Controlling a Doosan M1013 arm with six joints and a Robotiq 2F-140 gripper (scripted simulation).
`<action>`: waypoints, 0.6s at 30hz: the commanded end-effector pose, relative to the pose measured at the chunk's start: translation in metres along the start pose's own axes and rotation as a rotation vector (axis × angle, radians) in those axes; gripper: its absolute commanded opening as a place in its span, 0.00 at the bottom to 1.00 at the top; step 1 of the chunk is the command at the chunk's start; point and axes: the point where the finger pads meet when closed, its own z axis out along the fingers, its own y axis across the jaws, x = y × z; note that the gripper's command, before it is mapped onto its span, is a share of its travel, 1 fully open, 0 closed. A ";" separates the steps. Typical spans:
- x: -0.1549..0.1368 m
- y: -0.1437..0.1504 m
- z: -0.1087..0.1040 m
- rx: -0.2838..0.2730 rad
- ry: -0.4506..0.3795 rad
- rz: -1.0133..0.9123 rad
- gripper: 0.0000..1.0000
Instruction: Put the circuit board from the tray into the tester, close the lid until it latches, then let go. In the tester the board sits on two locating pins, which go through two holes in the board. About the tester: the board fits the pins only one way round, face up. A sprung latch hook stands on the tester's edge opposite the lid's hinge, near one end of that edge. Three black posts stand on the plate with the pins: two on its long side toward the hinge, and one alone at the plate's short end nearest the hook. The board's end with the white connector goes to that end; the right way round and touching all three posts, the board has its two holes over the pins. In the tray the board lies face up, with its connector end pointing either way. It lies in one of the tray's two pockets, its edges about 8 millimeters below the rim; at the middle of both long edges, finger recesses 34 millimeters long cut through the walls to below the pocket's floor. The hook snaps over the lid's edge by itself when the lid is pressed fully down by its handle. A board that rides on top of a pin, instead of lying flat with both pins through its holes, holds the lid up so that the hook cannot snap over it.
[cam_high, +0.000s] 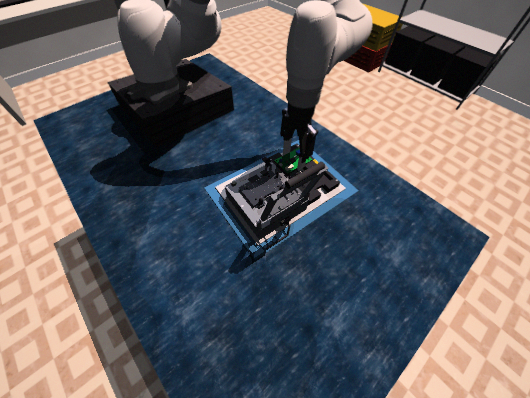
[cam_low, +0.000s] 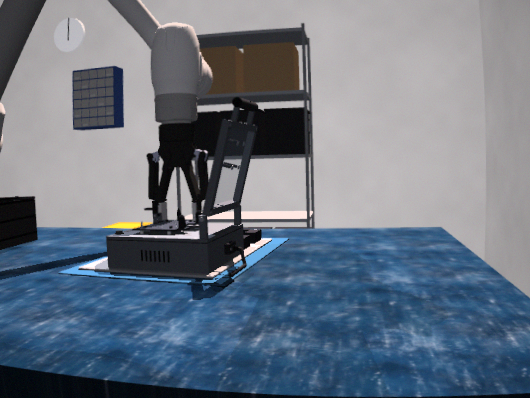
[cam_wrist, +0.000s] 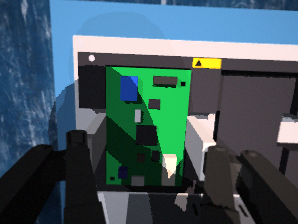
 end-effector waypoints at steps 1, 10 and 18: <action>0.000 0.000 -0.002 0.000 0.000 0.000 0.46; 0.000 0.000 -0.009 0.000 0.000 0.000 0.46; 0.000 0.000 -0.014 0.000 0.000 0.000 0.46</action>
